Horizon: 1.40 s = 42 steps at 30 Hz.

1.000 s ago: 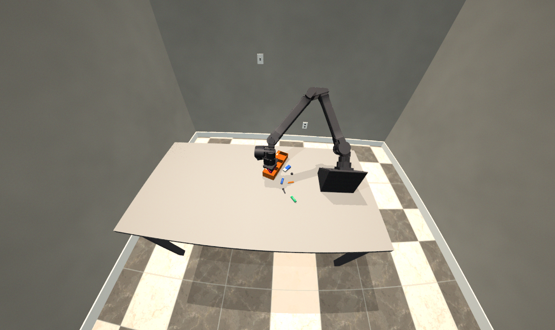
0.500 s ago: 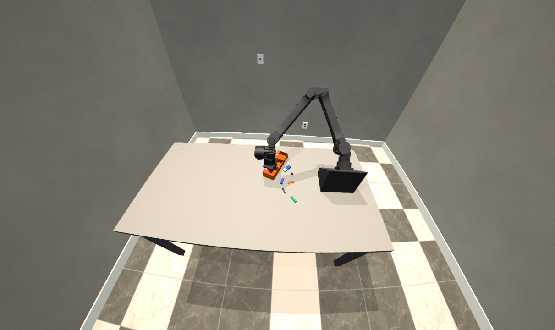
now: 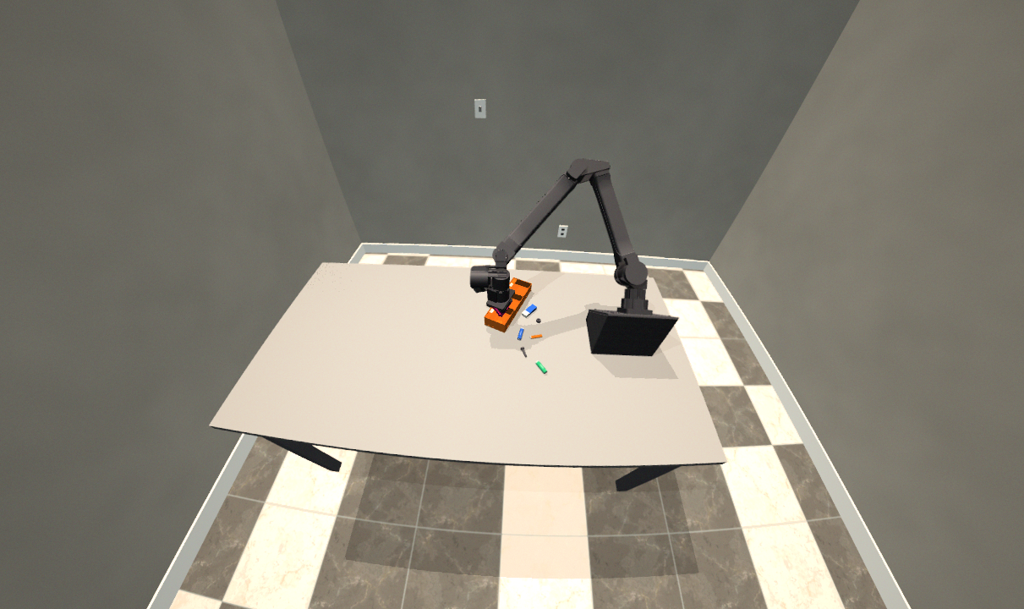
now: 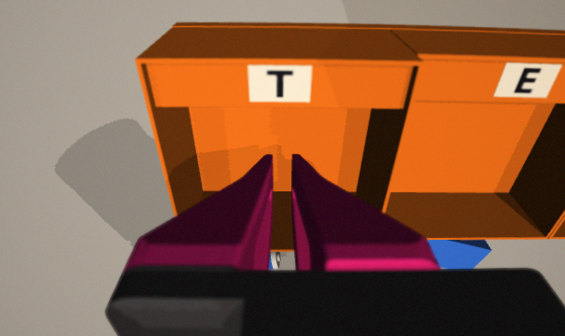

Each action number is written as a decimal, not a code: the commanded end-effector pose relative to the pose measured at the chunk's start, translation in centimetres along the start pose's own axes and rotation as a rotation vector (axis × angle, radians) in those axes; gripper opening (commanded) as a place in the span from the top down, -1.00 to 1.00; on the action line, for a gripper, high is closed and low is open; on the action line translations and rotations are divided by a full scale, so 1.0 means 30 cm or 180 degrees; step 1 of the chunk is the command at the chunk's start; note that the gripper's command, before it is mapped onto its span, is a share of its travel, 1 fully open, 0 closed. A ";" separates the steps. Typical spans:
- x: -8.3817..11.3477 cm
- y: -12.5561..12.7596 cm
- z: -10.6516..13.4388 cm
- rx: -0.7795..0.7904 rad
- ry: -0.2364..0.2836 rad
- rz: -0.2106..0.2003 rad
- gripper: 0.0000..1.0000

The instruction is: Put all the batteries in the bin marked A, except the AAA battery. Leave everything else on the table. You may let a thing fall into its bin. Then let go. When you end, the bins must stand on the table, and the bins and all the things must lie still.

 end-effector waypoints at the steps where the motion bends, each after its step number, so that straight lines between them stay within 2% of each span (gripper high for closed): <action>1: 0.098 -0.005 -0.066 -0.0116 -0.0189 -0.0032 0.85; 7: 0.124 -0.005 -0.066 -0.0118 -0.0190 -0.0036 0.85; 8: 0.108 0.008 -0.060 -0.0088 -0.0155 -0.0027 0.85; 11: 0.166 -0.005 -0.066 -0.0120 -0.0191 -0.0042 0.85; 13: 0.166 -0.005 -0.066 -0.0120 -0.0191 -0.0042 0.85; 18: 0.228 -0.006 -0.065 -0.0124 -0.0194 -0.0046 0.85; 19: 0.229 -0.006 -0.066 -0.0124 -0.0194 -0.0046 0.85; 21: 0.182 0.011 -0.055 -0.0081 -0.0096 -0.0018 0.85; 26: 0.176 -0.004 -0.041 -0.0079 -0.0100 -0.0020 0.85; 27: 0.150 -0.016 -0.058 -0.0135 -0.0036 -0.0006 0.85; 28: 0.176 -0.004 -0.042 -0.0079 -0.0100 -0.0020 0.85; 30: 0.176 -0.004 -0.042 -0.0079 -0.0100 -0.0020 0.85; 35: 0.149 -0.016 -0.061 -0.0143 -0.0044 -0.0009 0.85; 36: 0.256 -0.006 -0.069 -0.0125 -0.0194 -0.0051 0.85; 42: 0.428 -0.008 -0.063 -0.0133 -0.0199 -0.0066 0.85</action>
Point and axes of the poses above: the point where the finger pads meet when closed, its own x axis back along the fingers, its own y axis across the jaws, z = x × y, the point moved 7 cm from there along x, back along the fingers, and after that the axes turned 13 degrees about x, right-handed, at the moved point
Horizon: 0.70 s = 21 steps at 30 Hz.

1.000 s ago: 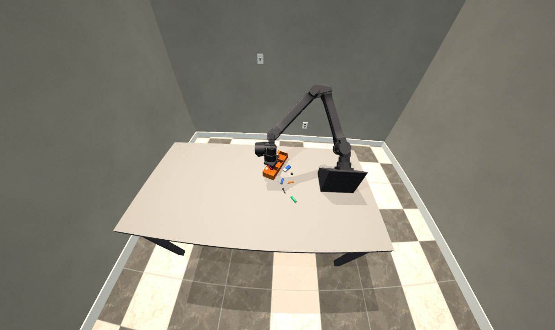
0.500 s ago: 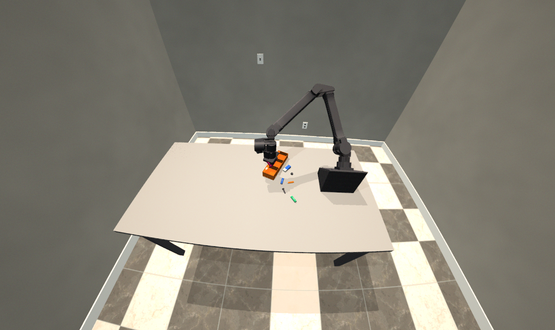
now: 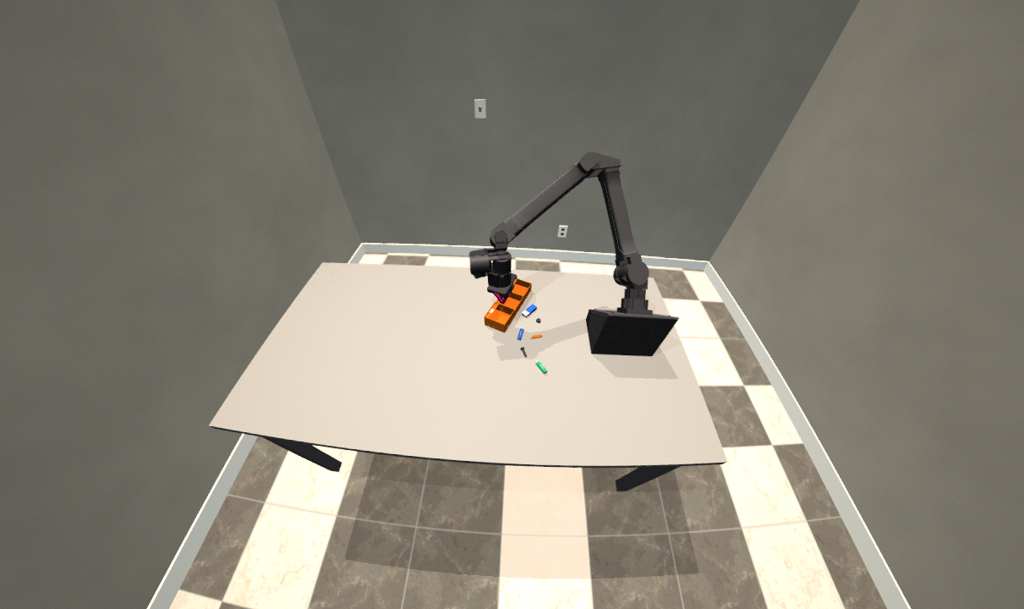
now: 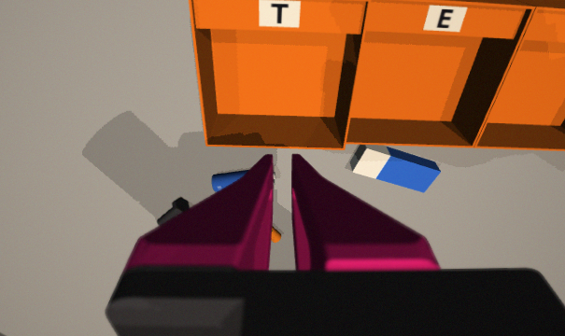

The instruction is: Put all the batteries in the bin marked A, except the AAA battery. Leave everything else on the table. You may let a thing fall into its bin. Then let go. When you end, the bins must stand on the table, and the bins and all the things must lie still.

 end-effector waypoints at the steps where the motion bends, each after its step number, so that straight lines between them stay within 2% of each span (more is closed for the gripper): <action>1: 0.219 -0.011 -0.074 -0.0218 -0.0262 -0.0068 0.85; 3: 0.278 -0.011 -0.071 -0.0220 -0.0262 -0.0074 0.85; 5: 0.278 -0.011 -0.071 -0.0220 -0.0262 -0.0074 0.85; 6: 0.273 0.021 -0.065 -0.0150 -0.0198 -0.0037 0.85; 11: 0.449 -0.014 -0.058 -0.0223 -0.0259 -0.0096 0.85; 13: 0.455 -0.010 -0.058 -0.0213 -0.0255 -0.0080 0.85; 15: 0.416 0.002 -0.063 -0.0190 -0.0177 -0.0043 0.85; 16: 0.387 -0.023 -0.073 -0.0241 -0.0118 -0.0030 0.85; 19: 0.370 -0.018 -0.054 -0.0204 -0.0084 -0.0009 0.85; 20: 0.400 -0.009 -0.046 -0.0173 -0.0168 -0.0044 0.85; 21: 0.400 -0.009 -0.046 -0.0173 -0.0168 -0.0044 0.85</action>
Point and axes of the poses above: the point where the finger pads meet when closed, its own x axis back along the fingers, its own y axis across the jaws, z = x × y, the point moved 7 cm from there along x, back along the fingers, and after that the axes turned 13 degrees about x, right-handed, at the moved point
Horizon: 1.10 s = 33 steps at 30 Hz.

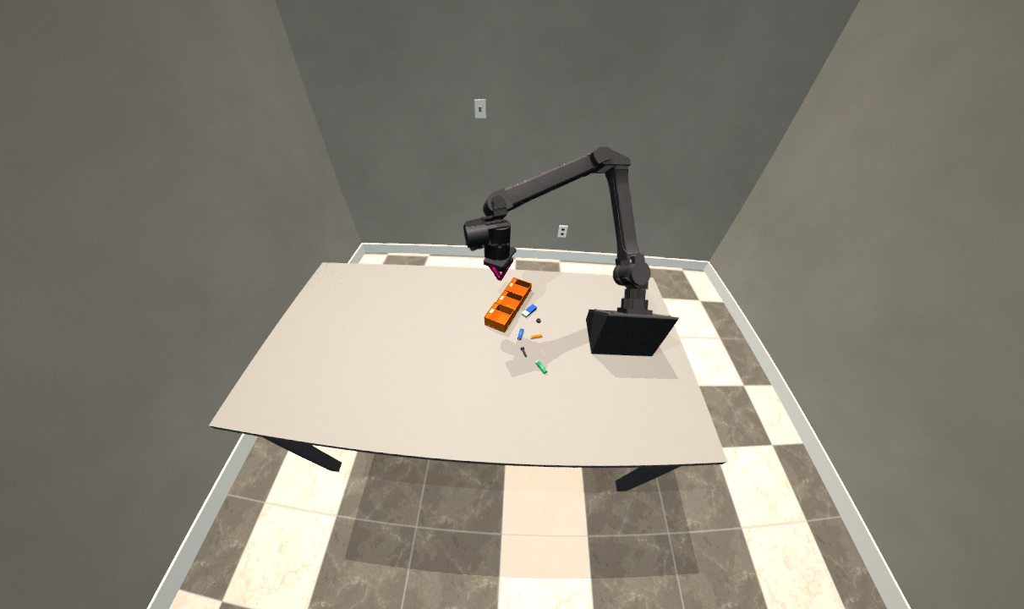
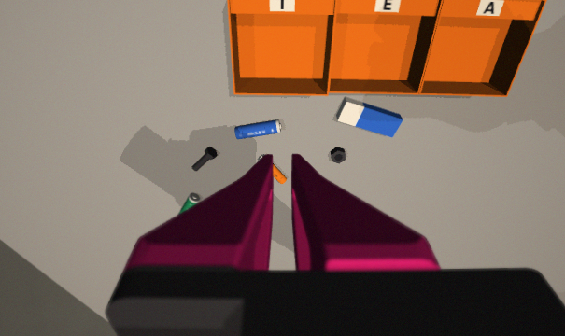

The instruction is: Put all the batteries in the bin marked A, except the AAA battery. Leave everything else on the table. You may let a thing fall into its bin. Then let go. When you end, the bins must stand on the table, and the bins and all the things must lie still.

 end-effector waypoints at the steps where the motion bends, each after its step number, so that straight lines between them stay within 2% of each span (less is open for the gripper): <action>1: 0.040 -0.004 -0.027 -0.0100 -0.0089 -0.0038 0.85; 10: 0.038 -0.003 -0.027 -0.0100 -0.0089 -0.0038 0.85; 11: 0.003 0.010 -0.018 -0.0105 -0.0029 -0.0005 0.85; 12: 0.002 0.010 -0.017 -0.0105 -0.0029 -0.0005 0.85; 13: 0.037 -0.003 -0.027 -0.0100 -0.0089 -0.0038 0.85; 14: -0.001 0.011 -0.015 -0.0105 -0.0028 -0.0004 0.85; 15: 0.037 -0.002 -0.027 -0.0100 -0.0089 -0.0038 0.85; 16: -0.003 0.012 -0.014 -0.0106 -0.0028 -0.0004 0.85; 18: -0.003 0.012 -0.014 -0.0106 -0.0028 -0.0004 0.85; 19: 0.036 -0.002 -0.027 -0.0100 -0.0089 -0.0038 0.85; 20: 0.005 0.060 0.023 -0.0192 -0.0075 -0.0014 0.46; 24: -0.050 0.124 0.095 -0.0793 -0.0068 -0.0023 0.46; 33: -0.176 0.266 0.256 -0.1483 -0.0045 -0.0029 0.46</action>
Point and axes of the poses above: the point where the finger pads meet when closed, its own x axis back along the fingers, its own y axis across the jaws, z = x × y, the point moved 7 cm from there along x, back along the fingers, and after that the axes turned 13 degrees about x, right-handed, at the moved point
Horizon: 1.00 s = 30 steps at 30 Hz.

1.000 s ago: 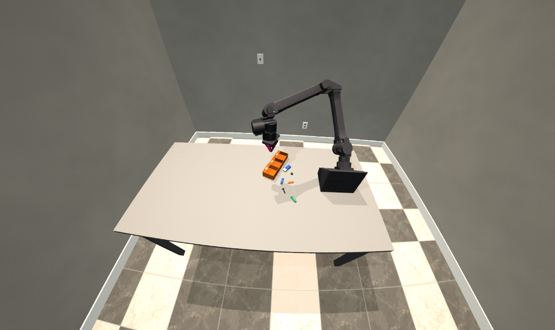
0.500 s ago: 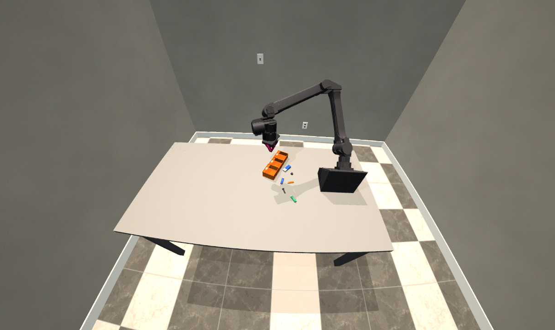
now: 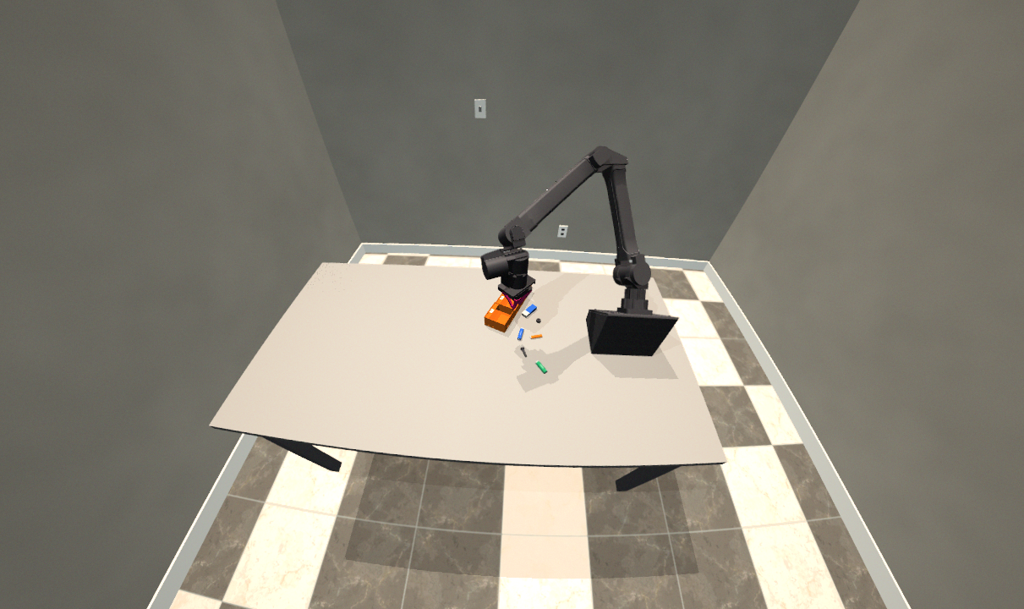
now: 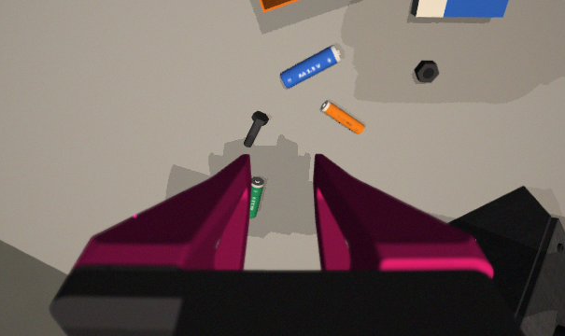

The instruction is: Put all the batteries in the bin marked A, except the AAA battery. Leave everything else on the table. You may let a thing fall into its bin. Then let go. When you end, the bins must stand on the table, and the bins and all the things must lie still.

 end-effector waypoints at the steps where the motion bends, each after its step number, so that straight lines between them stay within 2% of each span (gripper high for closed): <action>1: -0.010 0.056 0.060 -0.0428 -0.0076 -0.0013 0.46; 2: -0.010 0.056 0.060 -0.0428 -0.0076 -0.0013 0.46; 5: -0.053 0.084 0.128 -0.0674 -0.0105 -0.0009 0.46; 17: -0.223 0.195 0.397 -0.0674 -0.0081 -0.0013 0.46; 19: -0.223 0.195 0.397 -0.0674 -0.0081 -0.0013 0.46; 24: -0.291 0.241 0.509 -0.0674 -0.0079 -0.0011 0.46; 28: -0.288 0.252 0.512 -0.0686 -0.0093 -0.0024 0.46; 29: -0.271 0.237 0.467 -0.0789 -0.0068 -0.0053 0.46; 30: -0.277 0.231 0.455 -0.0812 -0.0053 -0.0036 0.46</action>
Point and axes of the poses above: the point where the finger pads meet when closed, its own x axis back along the fingers, its own y axis across the jaws, z = x × y, the point moved 7 cm from there along x, back along the fingers, and after that the axes turned 13 degrees about x, right-handed, at the moved point
